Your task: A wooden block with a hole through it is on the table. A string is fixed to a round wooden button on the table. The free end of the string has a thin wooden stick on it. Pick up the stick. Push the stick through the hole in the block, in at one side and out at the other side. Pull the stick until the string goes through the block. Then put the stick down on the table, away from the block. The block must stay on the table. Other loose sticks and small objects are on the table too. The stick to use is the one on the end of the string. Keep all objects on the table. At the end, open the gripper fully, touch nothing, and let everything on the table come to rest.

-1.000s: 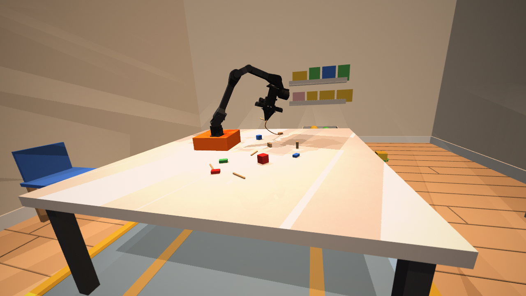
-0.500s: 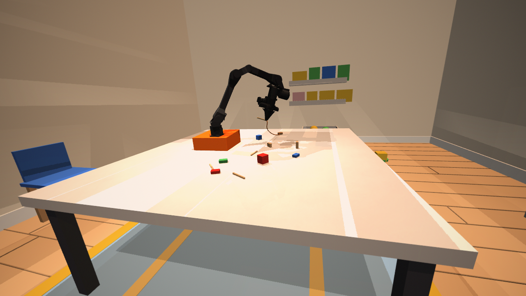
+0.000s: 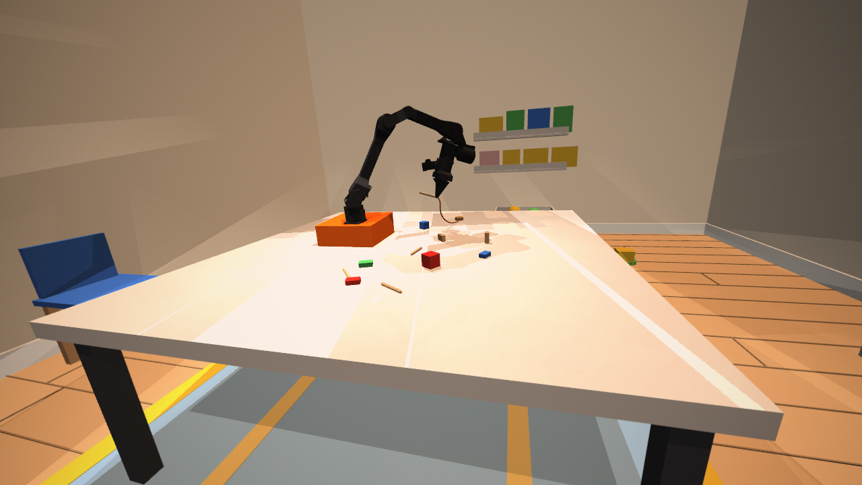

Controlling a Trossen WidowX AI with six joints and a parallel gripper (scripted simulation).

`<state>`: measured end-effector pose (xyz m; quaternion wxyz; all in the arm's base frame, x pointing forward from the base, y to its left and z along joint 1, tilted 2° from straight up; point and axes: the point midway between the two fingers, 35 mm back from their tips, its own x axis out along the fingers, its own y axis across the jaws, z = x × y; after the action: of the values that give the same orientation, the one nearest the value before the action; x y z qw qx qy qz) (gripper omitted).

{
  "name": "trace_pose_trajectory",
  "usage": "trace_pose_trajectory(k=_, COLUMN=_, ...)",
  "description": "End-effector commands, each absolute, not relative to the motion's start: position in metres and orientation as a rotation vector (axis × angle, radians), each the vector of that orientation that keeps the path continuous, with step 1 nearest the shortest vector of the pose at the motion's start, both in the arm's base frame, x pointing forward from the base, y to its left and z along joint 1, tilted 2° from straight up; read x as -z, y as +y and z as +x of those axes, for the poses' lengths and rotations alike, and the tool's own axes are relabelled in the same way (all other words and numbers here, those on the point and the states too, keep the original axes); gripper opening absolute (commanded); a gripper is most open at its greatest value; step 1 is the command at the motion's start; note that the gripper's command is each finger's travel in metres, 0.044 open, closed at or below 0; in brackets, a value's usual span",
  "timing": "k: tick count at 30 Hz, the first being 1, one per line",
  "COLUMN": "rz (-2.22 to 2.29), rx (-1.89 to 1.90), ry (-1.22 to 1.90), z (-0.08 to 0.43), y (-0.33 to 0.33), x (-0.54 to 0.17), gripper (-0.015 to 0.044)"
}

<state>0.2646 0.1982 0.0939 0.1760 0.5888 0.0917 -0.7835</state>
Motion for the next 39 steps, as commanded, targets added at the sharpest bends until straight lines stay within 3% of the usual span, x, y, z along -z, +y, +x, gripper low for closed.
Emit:
trace_pose_trajectory(k=1, rz=1.609, rx=2.178, ry=0.363, z=0.265, y=0.198, x=-0.092, gripper=0.0)
trace_pose_trajectory(k=39, rz=1.965, rx=2.629, ry=-0.223, z=0.308, y=0.194, x=-0.094, gripper=0.0)
